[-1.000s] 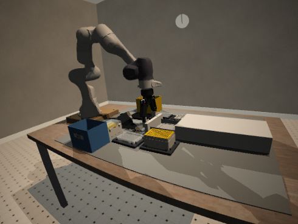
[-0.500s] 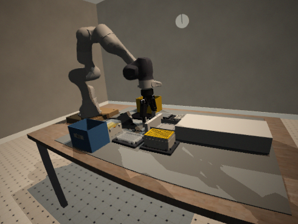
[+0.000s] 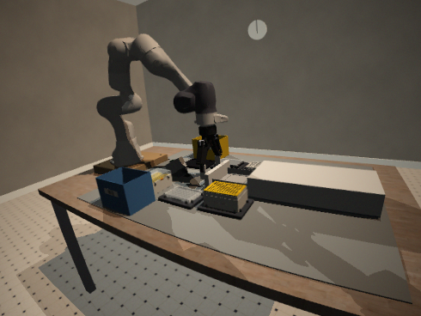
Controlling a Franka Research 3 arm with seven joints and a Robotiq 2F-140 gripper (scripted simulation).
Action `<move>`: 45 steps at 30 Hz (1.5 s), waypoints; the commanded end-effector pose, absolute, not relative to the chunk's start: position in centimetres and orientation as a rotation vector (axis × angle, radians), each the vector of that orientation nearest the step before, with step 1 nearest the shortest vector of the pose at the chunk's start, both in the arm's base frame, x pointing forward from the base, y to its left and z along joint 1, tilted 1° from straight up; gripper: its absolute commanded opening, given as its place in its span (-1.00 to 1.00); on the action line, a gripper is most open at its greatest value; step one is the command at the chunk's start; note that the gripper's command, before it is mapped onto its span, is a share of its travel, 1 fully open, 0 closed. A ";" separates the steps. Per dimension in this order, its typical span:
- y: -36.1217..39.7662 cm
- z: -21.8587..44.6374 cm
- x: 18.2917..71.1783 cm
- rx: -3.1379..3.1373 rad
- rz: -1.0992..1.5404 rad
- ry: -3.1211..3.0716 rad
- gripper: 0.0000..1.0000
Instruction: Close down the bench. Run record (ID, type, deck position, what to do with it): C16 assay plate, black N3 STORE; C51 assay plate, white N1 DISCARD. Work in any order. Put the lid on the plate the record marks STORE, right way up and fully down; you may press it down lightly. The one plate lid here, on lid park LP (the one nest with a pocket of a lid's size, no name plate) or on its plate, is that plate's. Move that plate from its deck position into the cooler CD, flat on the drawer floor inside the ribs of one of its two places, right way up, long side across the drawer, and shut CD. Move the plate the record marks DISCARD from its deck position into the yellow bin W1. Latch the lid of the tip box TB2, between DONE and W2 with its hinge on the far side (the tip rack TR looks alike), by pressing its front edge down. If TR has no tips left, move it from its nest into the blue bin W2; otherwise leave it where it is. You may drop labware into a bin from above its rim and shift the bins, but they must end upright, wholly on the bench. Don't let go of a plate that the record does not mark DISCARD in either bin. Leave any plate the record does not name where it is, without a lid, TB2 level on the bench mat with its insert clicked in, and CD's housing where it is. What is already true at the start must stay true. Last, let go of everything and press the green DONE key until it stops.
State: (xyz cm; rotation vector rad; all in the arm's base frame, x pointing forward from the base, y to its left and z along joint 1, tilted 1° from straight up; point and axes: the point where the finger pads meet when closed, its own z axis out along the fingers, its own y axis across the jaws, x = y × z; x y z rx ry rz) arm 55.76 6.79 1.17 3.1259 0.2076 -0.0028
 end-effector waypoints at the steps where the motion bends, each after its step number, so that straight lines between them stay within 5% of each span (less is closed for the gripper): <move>1: 6.7 1.1 55.6 3.126 -0.008 0.205 0.73; 45: 6.8 4.5 55.6 3.126 -0.008 0.205 0.73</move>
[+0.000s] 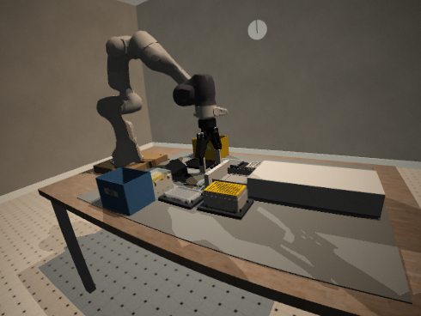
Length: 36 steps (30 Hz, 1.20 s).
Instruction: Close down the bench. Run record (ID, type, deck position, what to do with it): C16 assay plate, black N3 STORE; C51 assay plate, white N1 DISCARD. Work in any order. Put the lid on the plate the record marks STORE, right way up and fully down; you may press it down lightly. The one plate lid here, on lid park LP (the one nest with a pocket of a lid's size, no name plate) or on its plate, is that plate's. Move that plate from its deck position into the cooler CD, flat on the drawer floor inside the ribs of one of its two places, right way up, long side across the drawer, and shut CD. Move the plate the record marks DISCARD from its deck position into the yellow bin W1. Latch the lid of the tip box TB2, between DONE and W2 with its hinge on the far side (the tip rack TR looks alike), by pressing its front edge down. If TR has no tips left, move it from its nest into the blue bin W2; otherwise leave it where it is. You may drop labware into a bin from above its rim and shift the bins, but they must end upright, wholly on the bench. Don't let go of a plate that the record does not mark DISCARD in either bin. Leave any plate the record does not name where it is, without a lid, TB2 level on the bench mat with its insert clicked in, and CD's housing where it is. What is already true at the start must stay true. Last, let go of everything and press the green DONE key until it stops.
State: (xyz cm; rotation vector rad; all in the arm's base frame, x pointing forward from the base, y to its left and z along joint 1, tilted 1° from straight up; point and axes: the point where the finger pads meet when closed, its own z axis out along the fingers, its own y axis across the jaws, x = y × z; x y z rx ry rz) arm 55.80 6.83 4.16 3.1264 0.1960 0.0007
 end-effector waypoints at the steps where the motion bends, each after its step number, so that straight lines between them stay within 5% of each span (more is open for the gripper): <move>1: 6.8 4.6 55.6 3.126 -0.008 0.205 0.73; 36: 6.8 8.7 55.7 3.126 -0.008 0.205 0.73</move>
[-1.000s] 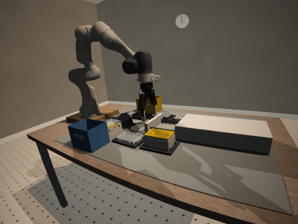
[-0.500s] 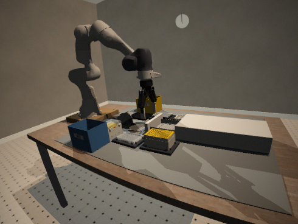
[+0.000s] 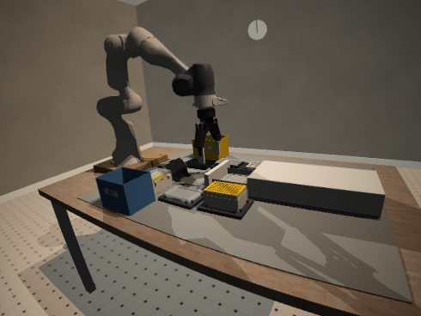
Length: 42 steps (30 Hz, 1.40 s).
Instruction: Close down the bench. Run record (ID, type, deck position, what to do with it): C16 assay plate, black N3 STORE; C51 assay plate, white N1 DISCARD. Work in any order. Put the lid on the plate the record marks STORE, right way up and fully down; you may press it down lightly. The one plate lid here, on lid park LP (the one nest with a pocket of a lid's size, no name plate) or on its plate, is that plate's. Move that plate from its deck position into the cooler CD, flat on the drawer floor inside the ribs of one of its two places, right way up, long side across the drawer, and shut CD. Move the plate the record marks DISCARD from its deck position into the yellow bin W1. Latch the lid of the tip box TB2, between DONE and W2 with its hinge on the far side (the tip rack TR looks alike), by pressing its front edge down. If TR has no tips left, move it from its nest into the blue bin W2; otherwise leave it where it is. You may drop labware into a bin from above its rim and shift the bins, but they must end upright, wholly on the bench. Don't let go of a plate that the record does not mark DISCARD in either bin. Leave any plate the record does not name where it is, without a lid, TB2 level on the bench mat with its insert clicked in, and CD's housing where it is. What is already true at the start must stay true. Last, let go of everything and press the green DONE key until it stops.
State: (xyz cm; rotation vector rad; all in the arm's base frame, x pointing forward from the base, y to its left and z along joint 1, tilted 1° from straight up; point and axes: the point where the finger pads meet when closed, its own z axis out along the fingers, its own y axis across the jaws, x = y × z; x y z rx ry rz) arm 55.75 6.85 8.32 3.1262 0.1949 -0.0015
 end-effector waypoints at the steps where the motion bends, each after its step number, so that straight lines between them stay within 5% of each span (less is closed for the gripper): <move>1: 6.8 8.9 55.7 3.126 -0.008 0.205 0.73; 38: 6.8 12.1 55.7 3.126 -0.008 0.205 0.73; 39: 7.2 12.2 55.6 3.129 -0.008 0.152 0.33; 42: 8.4 12.2 55.4 3.130 -0.008 0.145 0.33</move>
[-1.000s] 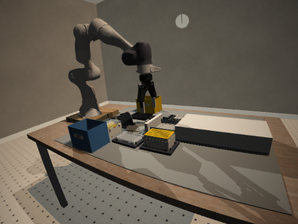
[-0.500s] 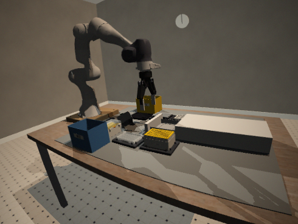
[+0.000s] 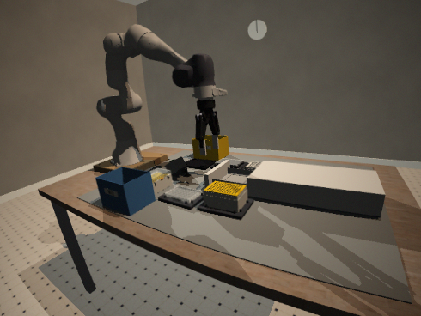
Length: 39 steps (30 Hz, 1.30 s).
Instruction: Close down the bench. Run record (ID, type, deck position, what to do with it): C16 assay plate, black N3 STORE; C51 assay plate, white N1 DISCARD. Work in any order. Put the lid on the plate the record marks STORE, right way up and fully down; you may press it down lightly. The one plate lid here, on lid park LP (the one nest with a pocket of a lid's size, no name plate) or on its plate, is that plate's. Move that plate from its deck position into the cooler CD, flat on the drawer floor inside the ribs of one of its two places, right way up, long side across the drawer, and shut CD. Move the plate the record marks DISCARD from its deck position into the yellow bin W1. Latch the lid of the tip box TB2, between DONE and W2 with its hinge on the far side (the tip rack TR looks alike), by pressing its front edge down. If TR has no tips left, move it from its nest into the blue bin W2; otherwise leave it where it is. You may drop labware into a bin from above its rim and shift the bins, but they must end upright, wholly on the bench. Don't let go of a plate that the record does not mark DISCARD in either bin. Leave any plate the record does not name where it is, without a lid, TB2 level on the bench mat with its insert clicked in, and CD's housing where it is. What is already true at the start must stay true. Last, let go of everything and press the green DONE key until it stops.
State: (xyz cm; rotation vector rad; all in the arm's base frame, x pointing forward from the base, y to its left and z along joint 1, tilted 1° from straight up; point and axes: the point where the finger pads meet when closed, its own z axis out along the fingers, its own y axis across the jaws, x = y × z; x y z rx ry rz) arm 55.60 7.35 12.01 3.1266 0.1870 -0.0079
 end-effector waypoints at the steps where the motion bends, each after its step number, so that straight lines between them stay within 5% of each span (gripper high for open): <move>1: 8.8 12.2 55.4 3.130 -0.008 0.145 0.33; 39: 21.4 12.7 53.4 3.130 -0.008 0.145 0.33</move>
